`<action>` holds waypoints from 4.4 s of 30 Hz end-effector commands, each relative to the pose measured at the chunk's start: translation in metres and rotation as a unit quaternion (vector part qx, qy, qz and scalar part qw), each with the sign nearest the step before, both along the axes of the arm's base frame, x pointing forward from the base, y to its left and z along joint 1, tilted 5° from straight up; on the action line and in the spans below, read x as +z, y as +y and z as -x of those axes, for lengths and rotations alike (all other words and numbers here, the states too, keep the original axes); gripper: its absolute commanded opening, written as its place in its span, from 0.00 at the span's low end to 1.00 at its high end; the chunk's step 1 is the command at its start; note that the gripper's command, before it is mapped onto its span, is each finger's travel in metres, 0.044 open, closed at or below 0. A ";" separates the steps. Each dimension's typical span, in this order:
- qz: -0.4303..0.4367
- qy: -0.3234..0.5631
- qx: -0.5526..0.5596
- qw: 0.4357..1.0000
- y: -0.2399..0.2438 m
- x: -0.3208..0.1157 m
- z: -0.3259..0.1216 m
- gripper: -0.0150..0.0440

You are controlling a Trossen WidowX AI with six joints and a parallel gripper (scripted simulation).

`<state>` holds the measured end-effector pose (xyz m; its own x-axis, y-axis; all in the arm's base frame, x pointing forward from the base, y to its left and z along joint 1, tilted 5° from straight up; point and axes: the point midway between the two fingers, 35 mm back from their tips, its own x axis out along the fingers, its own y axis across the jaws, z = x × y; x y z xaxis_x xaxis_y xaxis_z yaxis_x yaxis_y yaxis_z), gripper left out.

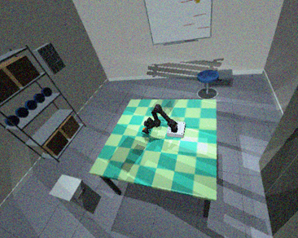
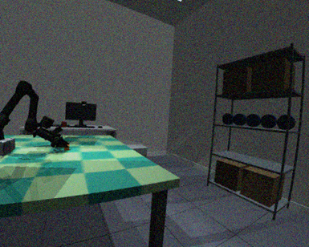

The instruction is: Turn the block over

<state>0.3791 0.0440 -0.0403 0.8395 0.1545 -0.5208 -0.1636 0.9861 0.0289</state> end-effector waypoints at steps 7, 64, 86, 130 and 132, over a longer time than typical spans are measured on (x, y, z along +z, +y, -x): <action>0.012 0.084 0.002 0.996 0.000 0.007 -0.012 1.00; 0.081 0.498 0.016 0.863 0.003 0.034 -0.023 1.00; 0.081 0.498 0.016 0.863 0.003 0.007 -0.022 0.82; 0.069 0.428 0.013 0.901 0.003 0.028 -0.026 0.25; 0.067 0.416 0.013 0.907 0.003 0.027 -0.027 0.25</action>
